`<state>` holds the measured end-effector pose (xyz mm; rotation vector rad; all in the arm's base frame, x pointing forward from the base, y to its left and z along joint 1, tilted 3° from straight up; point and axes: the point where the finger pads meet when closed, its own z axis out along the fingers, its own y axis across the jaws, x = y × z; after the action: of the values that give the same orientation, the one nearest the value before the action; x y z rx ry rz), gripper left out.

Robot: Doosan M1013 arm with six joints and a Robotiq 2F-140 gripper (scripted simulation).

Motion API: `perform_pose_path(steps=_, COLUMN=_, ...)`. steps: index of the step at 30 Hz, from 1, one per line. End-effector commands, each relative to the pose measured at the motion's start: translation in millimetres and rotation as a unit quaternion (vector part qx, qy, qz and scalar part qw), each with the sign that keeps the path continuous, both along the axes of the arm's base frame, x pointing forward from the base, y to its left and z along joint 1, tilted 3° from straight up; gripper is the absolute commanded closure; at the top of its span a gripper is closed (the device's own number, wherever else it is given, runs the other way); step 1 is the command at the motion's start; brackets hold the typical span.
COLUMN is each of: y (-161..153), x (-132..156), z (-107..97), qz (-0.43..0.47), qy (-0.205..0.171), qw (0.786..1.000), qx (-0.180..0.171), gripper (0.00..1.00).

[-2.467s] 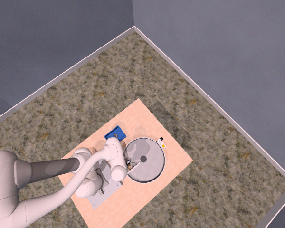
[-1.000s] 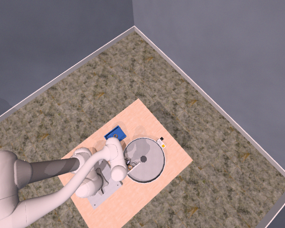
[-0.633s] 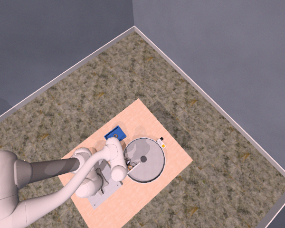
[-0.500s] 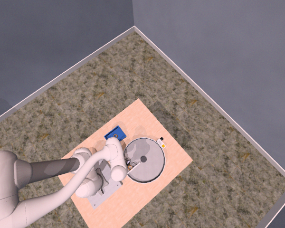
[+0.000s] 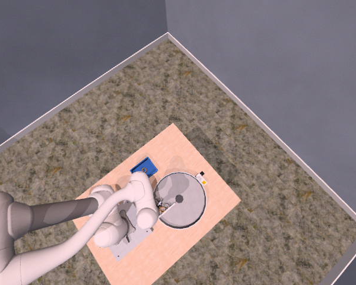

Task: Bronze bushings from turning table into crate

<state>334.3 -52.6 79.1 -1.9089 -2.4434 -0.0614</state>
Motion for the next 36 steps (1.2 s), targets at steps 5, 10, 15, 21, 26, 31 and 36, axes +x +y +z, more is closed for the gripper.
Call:
perform_pose_path(steps=5, y=-1.6, x=0.1, z=28.8, qz=0.000, qy=0.000, qw=1.000, qx=0.000, gripper=1.00)
perform_pose_path(steps=10, y=-2.0, x=0.2, z=35.5, qz=0.000, qy=0.000, qw=1.000, qx=0.000, gripper=1.00)
perform_pose_path(steps=15, y=-2.1, x=0.2, z=37.4, qz=0.000, qy=0.000, qw=1.000, qx=0.000, gripper=1.00)
perform_pose_path(steps=21, y=-2.1, x=0.2, z=37.4, qz=0.000, qy=0.000, qw=1.000, qx=0.000, gripper=1.00)
perform_pose_path(steps=26, y=-2.1, x=0.2, z=37.4, qz=0.000, qy=0.000, qw=1.000, qx=0.000, gripper=1.00)
perform_pose_path(steps=31, y=-2.1, x=0.2, z=37.4, qz=0.000, qy=0.000, qw=1.000, qx=0.000, gripper=1.00)
perform_pose_path(steps=36, y=-2.1, x=0.2, z=37.4, qz=0.000, qy=0.000, qw=1.000, qx=0.000, gripper=1.00)
